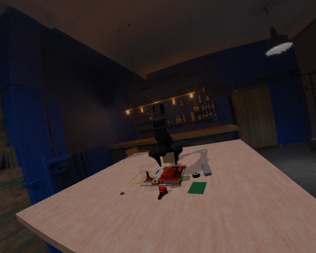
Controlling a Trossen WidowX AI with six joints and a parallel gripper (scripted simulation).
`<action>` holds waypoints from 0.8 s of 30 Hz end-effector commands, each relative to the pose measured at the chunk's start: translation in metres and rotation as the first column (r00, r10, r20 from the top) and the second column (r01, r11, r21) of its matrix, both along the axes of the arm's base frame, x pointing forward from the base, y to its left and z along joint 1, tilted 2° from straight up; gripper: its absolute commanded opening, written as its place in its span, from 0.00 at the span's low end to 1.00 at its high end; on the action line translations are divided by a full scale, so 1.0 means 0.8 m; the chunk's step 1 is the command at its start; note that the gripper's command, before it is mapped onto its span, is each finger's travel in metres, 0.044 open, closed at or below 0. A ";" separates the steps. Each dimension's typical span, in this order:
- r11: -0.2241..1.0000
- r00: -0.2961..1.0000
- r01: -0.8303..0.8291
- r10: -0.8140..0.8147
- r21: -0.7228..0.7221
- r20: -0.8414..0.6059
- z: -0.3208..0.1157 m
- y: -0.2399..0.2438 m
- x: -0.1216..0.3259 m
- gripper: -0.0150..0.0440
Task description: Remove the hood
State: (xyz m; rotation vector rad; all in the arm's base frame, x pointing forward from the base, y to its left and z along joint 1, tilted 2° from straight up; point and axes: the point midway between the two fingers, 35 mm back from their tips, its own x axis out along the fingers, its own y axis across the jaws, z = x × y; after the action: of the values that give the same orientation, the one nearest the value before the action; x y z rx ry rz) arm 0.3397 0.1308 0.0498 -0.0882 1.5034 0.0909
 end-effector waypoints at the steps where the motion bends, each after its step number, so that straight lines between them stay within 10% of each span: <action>1: 1.000 1.000 -0.004 0.004 -0.005 0.001 -0.005 -0.001 0.000 1.00; 24: 1.000 1.000 -0.004 0.004 -0.005 0.000 -0.022 -0.002 0.001 1.00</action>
State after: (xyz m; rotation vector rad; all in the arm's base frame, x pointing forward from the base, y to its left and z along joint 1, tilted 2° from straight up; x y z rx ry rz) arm 0.3408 0.1301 0.0353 -0.0884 1.5036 0.0907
